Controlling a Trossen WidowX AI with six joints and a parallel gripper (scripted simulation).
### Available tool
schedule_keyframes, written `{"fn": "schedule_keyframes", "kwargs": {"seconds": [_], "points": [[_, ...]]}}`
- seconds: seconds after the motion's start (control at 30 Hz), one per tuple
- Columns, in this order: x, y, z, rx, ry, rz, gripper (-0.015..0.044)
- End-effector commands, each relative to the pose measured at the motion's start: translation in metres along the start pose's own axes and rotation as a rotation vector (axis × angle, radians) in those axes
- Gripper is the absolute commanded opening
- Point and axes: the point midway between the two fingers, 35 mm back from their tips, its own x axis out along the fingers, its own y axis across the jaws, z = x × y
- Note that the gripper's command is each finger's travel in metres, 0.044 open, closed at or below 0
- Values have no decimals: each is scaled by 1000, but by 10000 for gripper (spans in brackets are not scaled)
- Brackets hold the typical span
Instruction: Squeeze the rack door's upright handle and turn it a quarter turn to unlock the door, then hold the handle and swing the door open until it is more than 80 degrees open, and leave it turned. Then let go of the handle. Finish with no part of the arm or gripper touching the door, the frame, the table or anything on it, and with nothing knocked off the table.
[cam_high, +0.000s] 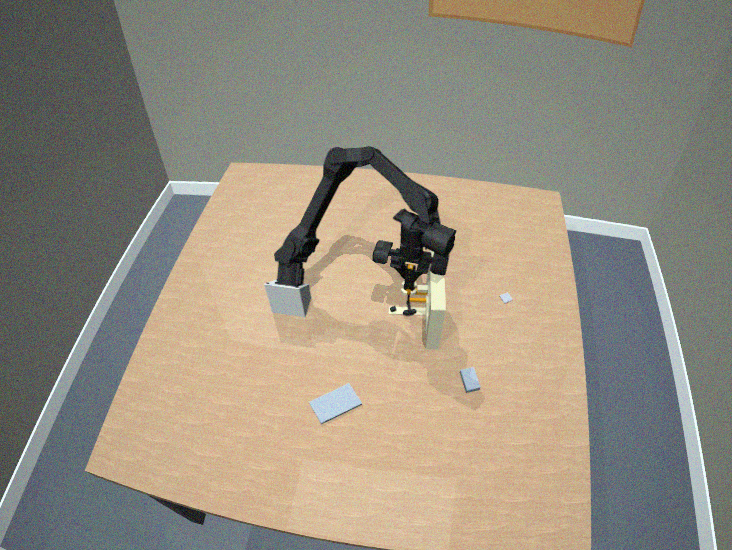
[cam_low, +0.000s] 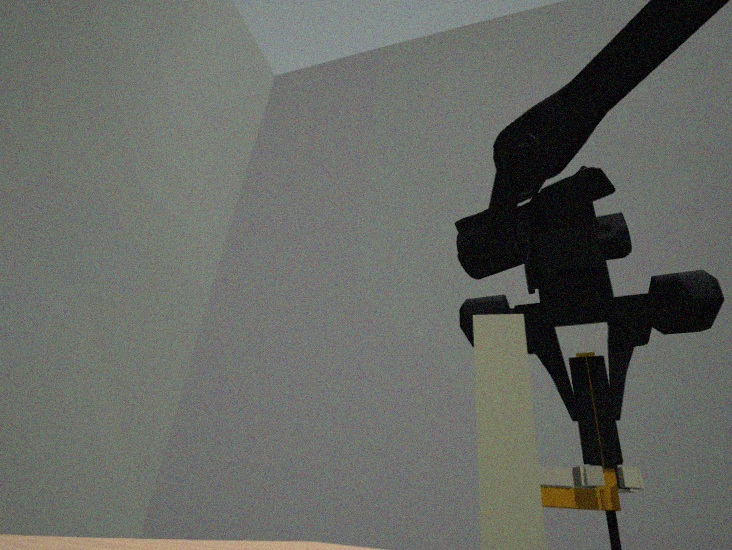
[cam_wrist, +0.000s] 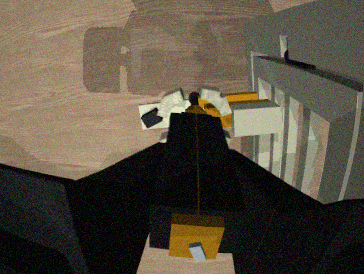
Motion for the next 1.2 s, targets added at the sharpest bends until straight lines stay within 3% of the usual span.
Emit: {"fn": "schedule_keyframes", "kwargs": {"seconds": [0.0,0.27,0.93,1.17], "points": [[0,0,0,-180,1,-1,23],[0,0,0,-540,1,-1,23],[0,0,0,-548,1,-1,23],[0,0,0,-548,1,-1,206]]}}
